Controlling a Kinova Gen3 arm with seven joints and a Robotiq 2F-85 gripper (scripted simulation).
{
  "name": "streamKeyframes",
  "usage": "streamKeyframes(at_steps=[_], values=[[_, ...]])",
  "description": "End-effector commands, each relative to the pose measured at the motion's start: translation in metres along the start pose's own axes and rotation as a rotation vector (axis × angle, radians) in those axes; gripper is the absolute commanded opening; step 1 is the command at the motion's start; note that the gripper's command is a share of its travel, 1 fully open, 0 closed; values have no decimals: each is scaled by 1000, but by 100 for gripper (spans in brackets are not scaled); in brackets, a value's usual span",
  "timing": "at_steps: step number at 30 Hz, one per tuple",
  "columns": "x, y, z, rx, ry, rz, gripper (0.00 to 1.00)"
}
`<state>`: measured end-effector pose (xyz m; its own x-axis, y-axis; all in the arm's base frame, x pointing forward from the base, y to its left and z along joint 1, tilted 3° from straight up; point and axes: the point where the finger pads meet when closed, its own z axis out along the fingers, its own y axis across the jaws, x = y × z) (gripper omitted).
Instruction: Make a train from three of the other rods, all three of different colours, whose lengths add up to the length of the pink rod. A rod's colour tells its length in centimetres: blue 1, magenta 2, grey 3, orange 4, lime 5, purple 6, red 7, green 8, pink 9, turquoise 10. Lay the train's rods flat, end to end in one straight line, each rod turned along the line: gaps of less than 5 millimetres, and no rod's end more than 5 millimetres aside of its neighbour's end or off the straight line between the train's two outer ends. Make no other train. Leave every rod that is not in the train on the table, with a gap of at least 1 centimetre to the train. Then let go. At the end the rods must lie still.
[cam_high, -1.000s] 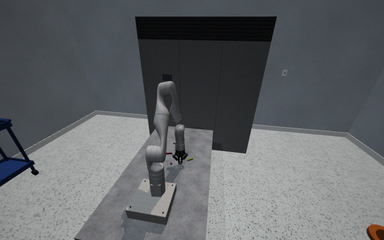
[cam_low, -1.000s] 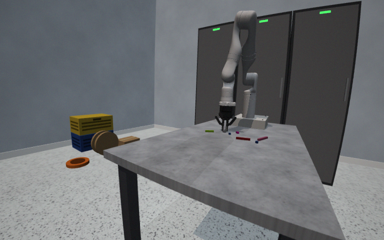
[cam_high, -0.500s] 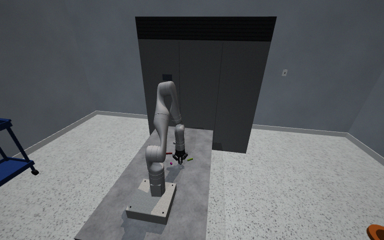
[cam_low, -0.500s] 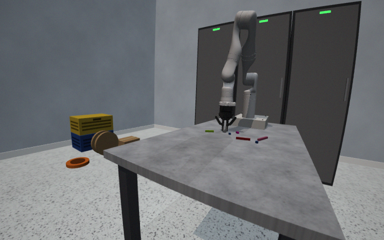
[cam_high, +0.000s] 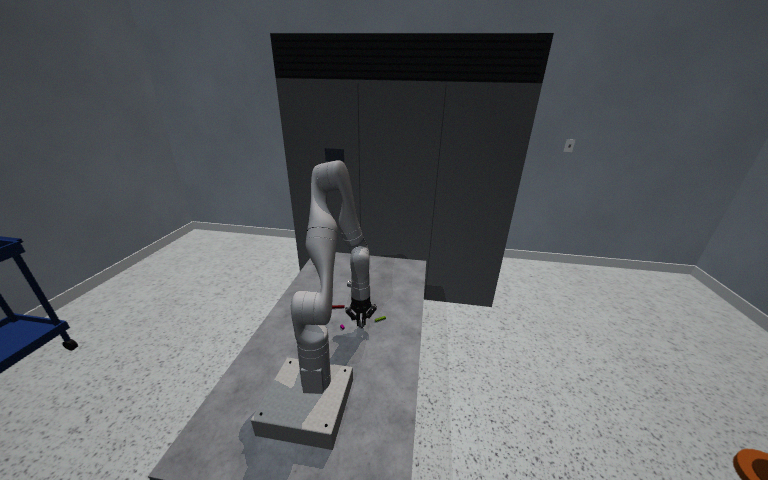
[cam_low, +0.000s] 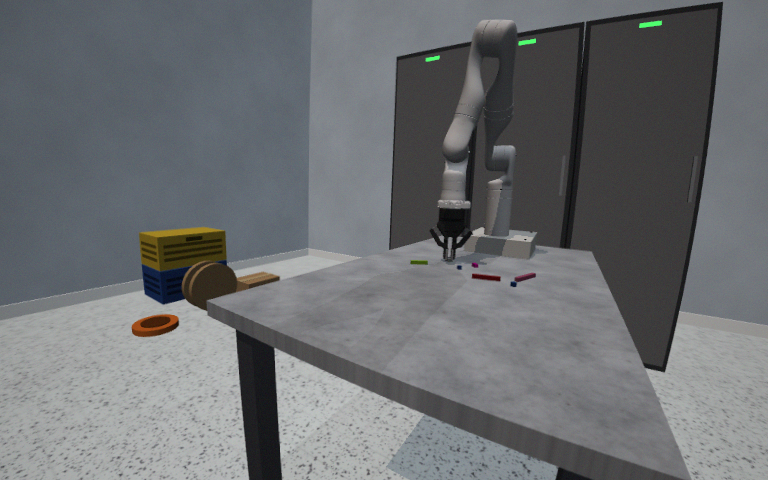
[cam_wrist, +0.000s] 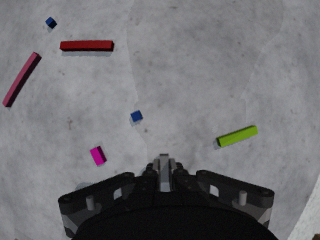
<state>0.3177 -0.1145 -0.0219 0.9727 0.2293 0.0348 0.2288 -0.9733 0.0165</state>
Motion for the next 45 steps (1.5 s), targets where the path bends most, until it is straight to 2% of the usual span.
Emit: streamKeyframes(at_steps=[1, 6, 19, 21, 27, 45], values=[[4, -1, -9, -3, 7, -9, 5], [4, -1, -18, -3, 7, -9, 5], [4, -2, -70, -3, 7, -9, 5], [4, -2, -70, -3, 7, -9, 5], [4, -2, -86, -3, 7, -9, 5], [4, -2, -91, -3, 7, -8, 5]])
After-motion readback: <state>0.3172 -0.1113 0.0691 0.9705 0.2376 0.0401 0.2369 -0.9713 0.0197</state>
